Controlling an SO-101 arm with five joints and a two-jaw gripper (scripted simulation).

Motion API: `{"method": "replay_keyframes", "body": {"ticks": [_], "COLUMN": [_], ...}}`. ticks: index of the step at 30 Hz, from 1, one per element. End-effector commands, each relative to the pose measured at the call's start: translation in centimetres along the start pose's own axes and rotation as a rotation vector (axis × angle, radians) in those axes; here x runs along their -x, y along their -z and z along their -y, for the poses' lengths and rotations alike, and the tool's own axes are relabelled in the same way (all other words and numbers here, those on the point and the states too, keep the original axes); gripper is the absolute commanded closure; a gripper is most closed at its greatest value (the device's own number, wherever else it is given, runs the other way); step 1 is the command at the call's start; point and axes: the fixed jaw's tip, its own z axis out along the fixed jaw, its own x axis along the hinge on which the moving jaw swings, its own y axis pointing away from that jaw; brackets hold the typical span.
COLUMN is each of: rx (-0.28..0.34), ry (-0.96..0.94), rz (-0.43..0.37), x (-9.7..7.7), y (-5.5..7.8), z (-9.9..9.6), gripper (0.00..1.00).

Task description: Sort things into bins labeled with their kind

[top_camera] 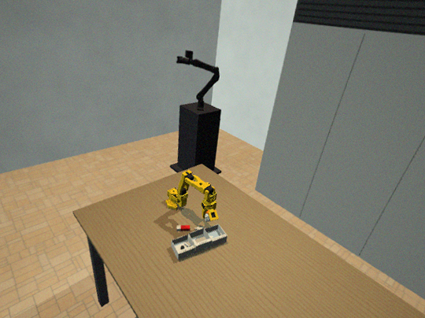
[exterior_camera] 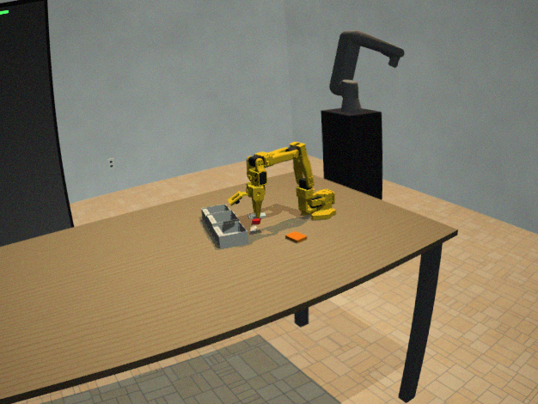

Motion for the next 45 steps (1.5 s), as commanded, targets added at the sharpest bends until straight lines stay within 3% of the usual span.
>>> {"method": "replay_keyframes", "body": {"ticks": [1,25,45], "rx": [0.017,0.027,0.028], "ry": [0.001,0.026,0.036], "rz": [0.034,0.097,0.125], "x": [0.5,3.2,4.3], "y": [0.8,2.3,2.4], "z": [-0.1,2.0,2.8], "gripper": [1.0,1.0,1.0]}}
